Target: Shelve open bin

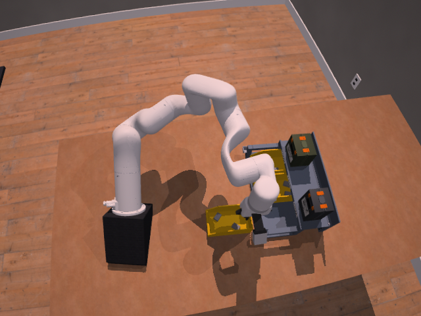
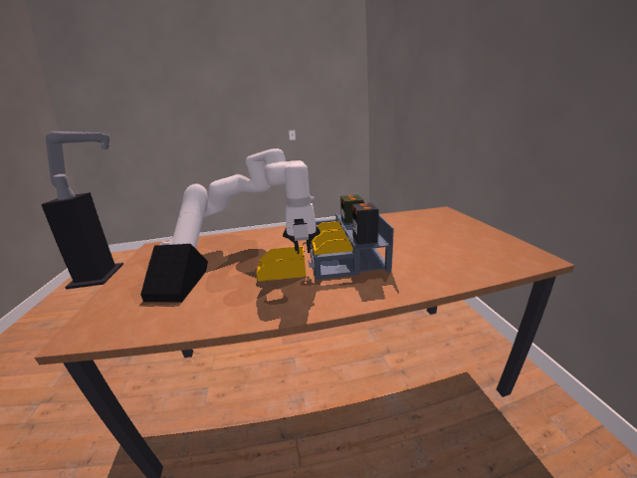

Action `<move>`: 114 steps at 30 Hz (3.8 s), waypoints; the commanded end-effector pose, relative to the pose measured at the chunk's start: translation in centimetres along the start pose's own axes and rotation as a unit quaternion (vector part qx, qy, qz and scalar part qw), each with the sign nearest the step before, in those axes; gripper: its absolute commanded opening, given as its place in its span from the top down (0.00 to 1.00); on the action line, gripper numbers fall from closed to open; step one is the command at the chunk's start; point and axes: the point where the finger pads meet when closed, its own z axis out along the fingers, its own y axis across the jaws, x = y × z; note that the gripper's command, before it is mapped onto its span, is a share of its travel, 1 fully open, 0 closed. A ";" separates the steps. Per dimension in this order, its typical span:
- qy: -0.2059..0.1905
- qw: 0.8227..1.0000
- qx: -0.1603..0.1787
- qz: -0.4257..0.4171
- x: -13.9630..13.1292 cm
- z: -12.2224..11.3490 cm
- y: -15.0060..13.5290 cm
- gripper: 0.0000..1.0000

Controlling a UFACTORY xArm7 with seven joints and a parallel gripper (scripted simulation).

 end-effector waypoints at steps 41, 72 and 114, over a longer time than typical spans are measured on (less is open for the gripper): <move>0.001 1.000 0.002 0.000 0.0 1.8 -0.1 0.67; 0.001 1.000 0.002 0.000 0.0 1.8 -0.1 1.00; 0.001 1.000 0.002 0.000 0.0 1.8 -0.1 1.00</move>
